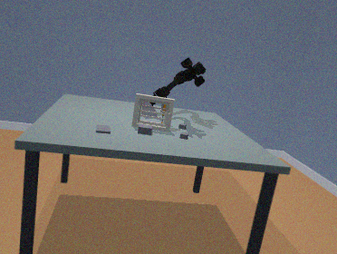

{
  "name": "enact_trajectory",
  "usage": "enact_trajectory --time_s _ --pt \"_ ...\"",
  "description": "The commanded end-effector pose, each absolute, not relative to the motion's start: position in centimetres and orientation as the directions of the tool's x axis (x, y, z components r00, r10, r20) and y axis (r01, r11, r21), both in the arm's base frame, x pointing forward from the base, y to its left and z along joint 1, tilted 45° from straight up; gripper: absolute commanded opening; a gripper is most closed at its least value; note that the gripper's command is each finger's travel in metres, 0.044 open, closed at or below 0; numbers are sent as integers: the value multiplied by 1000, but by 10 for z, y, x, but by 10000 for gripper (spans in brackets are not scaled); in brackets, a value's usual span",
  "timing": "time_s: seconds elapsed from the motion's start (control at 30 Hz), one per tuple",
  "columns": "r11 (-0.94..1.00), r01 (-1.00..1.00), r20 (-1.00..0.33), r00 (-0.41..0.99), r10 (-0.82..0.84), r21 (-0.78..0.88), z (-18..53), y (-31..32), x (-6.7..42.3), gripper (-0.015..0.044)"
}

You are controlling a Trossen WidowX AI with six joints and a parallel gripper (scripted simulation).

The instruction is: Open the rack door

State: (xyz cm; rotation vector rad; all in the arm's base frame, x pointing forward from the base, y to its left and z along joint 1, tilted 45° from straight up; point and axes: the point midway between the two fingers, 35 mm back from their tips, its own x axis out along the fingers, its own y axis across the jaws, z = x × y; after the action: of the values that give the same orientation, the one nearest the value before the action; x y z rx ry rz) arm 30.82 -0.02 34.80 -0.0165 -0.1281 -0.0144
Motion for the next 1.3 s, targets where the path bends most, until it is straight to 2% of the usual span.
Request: enact_trajectory --time_s 0.0,0.1,0.37,0.63,0.97,1.27 --pt "1000 15 123 992 -12 -17 347 0 309 374" --pt "999 2 52 999 0 -36 337 0 318 295" --pt "996 -57 -189 981 42 -74 298 -2 344 295" --pt "989 -131 -414 906 94 -62 260 -6 359 295" --pt "978 -207 -644 747 167 14 215 -12 365 295" --pt "960 -243 -784 564 259 142 183 -16 360 295"
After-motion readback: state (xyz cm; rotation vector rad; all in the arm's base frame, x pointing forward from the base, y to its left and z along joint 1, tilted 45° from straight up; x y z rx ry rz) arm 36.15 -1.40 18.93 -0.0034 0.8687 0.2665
